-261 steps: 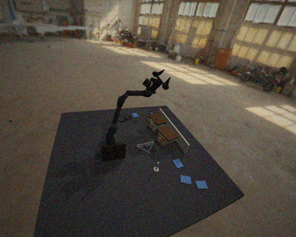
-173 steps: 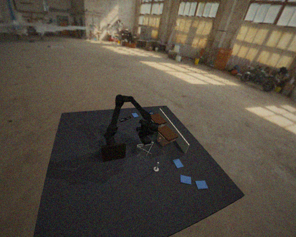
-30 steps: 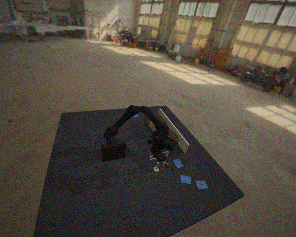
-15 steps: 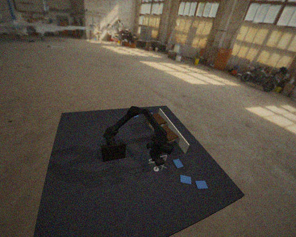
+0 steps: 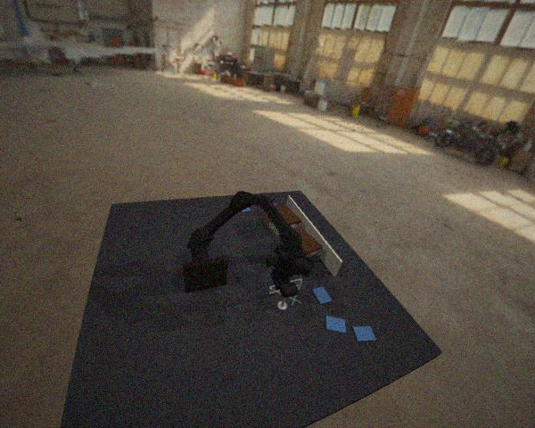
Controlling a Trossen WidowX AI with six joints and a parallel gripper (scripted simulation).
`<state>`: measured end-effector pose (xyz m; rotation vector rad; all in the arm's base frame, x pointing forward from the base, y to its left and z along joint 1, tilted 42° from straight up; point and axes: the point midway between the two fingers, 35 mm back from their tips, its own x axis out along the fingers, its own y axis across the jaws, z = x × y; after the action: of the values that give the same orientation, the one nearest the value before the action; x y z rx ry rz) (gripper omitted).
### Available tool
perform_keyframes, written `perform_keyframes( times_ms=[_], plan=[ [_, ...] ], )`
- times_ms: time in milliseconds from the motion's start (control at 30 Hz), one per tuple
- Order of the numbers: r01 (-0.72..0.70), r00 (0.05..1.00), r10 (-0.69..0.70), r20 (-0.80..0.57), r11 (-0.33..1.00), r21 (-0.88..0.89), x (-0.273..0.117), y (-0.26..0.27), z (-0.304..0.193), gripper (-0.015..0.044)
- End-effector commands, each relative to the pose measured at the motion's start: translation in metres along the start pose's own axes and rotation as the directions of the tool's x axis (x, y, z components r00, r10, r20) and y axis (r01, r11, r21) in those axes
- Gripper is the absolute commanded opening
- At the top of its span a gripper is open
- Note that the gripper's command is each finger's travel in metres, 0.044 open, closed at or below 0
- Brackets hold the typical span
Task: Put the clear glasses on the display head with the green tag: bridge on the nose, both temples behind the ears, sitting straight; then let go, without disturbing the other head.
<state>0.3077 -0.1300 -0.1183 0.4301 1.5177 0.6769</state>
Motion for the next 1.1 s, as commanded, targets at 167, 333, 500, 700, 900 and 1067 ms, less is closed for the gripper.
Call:
perform_keyframes(
  times_ms=[167,333,500,700,900,1067],
  plan=[
    [-0.002,1.0,0.002,0.007,1.0,0.001,0.0,0.007,0.008,0.0],
    [-0.002,1.0,0.002,0.007,1.0,0.0,0.0,0.011,0.012,0.0],
    [-0.003,1.0,0.003,0.008,1.0,0.0,0.0,0.014,0.017,0.0],
    [-0.003,1.0,0.003,0.008,1.0,0.0,0.0,0.017,0.022,0.0],
    [-0.003,1.0,0.003,0.008,1.0,0.0,-0.001,0.019,0.027,0.0],
    [-0.003,1.0,0.003,0.008,1.0,0.0,-0.001,0.02,0.031,0.0]
  ],
)
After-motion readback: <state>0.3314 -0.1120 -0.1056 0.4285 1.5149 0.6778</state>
